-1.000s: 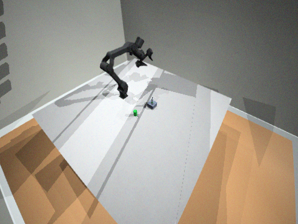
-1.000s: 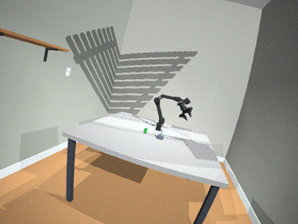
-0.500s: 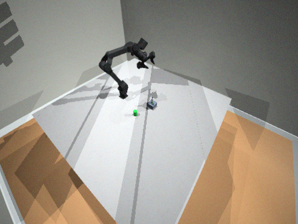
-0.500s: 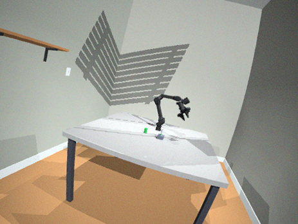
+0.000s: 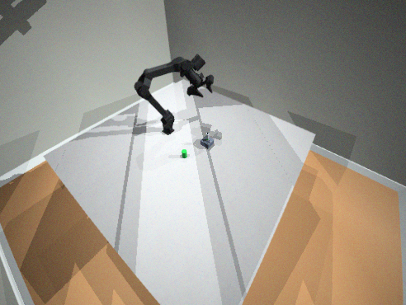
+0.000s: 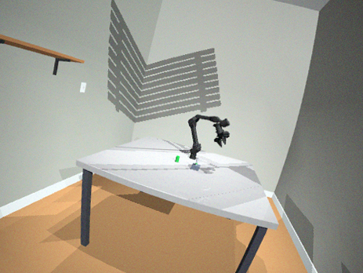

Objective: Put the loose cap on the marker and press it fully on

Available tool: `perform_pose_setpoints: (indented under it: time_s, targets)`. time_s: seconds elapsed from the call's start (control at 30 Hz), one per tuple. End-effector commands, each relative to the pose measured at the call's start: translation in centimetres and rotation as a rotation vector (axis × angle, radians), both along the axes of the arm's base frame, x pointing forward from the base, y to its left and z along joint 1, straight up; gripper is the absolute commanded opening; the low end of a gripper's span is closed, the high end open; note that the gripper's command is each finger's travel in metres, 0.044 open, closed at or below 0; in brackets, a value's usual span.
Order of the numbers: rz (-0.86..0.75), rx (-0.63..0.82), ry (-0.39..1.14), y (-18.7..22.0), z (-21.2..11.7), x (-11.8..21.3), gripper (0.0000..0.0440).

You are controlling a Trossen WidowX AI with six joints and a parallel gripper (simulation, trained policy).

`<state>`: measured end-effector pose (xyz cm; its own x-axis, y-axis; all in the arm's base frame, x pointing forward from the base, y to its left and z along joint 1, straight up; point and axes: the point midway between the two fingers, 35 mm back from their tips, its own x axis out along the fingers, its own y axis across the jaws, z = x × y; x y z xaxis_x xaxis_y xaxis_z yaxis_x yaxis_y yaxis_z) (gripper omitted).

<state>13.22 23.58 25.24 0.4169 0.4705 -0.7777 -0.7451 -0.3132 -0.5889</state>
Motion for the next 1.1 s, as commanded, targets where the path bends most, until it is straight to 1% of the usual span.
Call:
perform_pose_setpoints:
  time_s: [0.0,1.07]
  targets:
    - [-0.038,-0.001,0.022,-0.6,0.1,0.6,0.0331]
    - [-0.386,-0.062,0.188,-7.2,-1.5,6.1,0.0332]
